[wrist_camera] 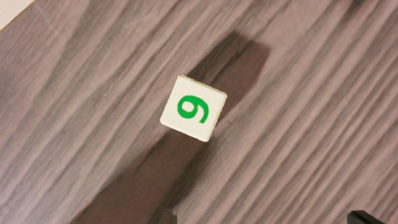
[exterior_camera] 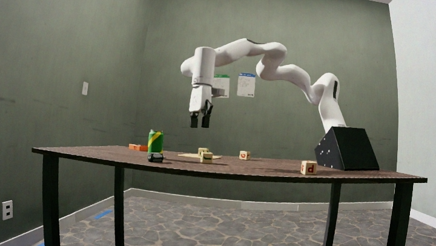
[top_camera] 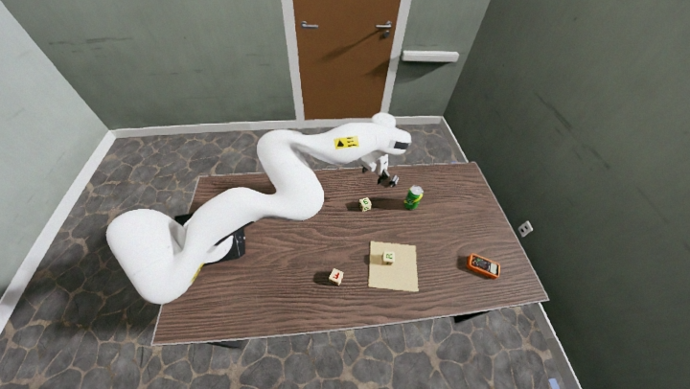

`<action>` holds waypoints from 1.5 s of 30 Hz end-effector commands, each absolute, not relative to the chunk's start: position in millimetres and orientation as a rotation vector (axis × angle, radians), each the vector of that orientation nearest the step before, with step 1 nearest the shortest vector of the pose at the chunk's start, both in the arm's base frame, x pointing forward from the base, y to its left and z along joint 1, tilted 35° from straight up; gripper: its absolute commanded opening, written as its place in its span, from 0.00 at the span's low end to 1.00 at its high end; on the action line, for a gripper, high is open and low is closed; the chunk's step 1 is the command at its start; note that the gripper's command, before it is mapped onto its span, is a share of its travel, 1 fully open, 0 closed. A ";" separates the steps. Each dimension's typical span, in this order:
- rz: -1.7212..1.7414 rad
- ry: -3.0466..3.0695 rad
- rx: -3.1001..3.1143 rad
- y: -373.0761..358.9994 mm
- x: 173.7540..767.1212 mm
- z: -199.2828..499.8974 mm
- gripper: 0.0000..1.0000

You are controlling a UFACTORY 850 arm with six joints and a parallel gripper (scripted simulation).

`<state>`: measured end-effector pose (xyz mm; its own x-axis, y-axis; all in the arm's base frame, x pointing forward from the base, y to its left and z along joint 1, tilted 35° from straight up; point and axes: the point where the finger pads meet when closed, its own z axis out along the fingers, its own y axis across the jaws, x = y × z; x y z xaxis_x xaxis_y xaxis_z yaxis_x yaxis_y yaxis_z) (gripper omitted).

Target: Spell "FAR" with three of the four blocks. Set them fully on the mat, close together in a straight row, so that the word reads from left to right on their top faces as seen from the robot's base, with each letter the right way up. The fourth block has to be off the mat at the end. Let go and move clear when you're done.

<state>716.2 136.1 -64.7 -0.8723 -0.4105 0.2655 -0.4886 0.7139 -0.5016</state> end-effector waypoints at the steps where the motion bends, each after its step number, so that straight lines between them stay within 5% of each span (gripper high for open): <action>1: 0.873 -2.783 0.733 135.4 719.4 -62.5 1.00; 45: 0.872 -2.784 0.733 122.8 723.9 -52.7 1.00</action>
